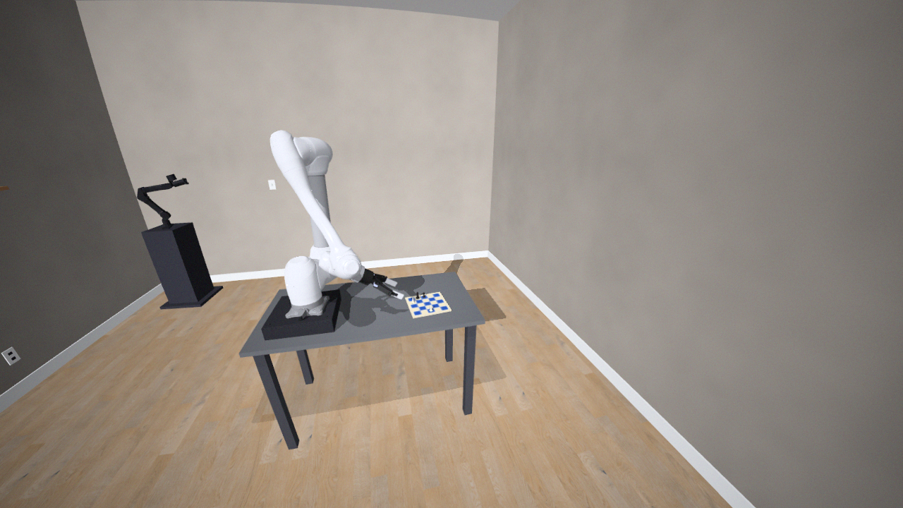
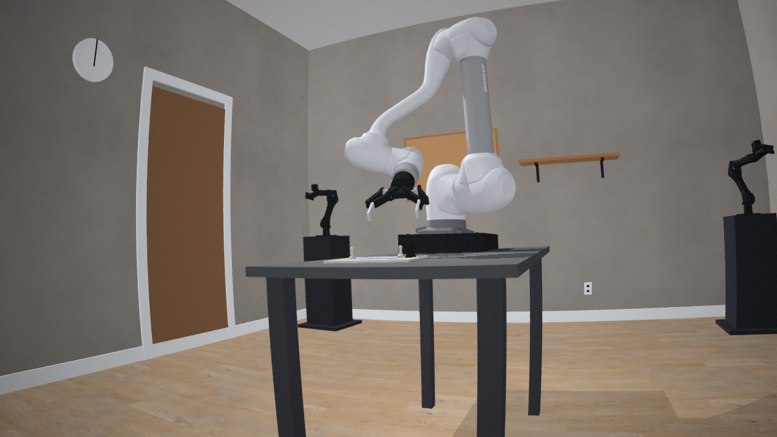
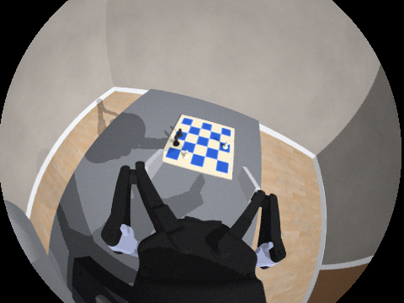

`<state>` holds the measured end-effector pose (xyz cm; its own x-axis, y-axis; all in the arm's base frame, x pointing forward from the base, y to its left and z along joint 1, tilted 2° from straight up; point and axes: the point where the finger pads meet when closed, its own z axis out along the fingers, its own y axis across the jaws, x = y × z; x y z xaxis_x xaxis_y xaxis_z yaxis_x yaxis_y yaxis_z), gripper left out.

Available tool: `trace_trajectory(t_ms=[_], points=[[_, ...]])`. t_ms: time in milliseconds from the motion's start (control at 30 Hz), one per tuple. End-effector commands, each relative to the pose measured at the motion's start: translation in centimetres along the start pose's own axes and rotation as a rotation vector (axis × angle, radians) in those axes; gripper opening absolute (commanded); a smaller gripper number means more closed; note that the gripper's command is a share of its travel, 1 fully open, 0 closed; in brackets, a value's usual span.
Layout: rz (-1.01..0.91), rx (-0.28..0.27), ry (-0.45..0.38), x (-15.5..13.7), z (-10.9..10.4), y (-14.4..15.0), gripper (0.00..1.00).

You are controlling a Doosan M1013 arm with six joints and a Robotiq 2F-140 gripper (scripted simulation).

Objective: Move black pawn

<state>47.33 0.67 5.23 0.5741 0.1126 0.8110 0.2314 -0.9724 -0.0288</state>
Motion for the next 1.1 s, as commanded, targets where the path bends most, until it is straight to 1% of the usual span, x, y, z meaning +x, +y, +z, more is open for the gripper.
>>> trace_trajectory(t_ms=[0,67,133,200,233,300,333,367,400,433,467,500,533,567,633,667,767,800,833,867,933,967,1033,1067], points=[[-0.012,0.013,0.003,0.3,0.3,-0.3,1.0],[-0.035,0.045,0.006,1.0,0.8,-1.0,1.0],[-0.076,0.101,0.008,2.2,1.6,-2.4,1.0],[-0.076,0.101,0.008,2.2,1.6,-2.4,1.0],[-0.104,0.138,0.008,2.9,2.1,-3.3,1.0],[-0.173,0.229,0.004,4.4,3.2,-5.5,1.0],[-0.173,0.229,0.004,4.4,3.2,-5.5,1.0],[-0.215,0.281,-0.003,5.1,3.8,-6.8,1.0],[-0.215,0.281,-0.003,5.1,3.8,-6.8,1.0],[-0.262,0.338,-0.012,5.7,4.3,-8.2,1.0],[-0.262,0.338,-0.012,5.7,4.3,-8.2,1.0],[-0.313,0.398,-0.026,6.2,4.8,-9.6,1.0],[-0.313,0.398,-0.026,6.2,4.8,-9.6,1.0],[-0.368,0.458,-0.045,6.6,5.2,-11.1,1.0],[-0.368,0.458,-0.045,6.6,5.2,-11.1,1.0],[-0.426,0.519,-0.069,6.8,5.5,-12.4,1.0],[-0.426,0.519,-0.069,6.8,5.5,-12.4,1.0],[-0.489,0.579,-0.098,6.9,5.8,-13.6,1.0],[-0.489,0.579,-0.098,6.9,5.8,-13.6,1.0],[-0.554,0.635,-0.133,6.8,6.0,-14.6,1.0],[-0.554,0.635,-0.133,6.8,6.0,-14.6,1.0],[-0.621,0.687,-0.172,6.7,6.2,-15.3,1.0],[-0.621,0.687,-0.172,6.7,6.2,-15.3,1.0],[-0.691,0.732,-0.215,6.5,6.4,-15.8,1.0]])
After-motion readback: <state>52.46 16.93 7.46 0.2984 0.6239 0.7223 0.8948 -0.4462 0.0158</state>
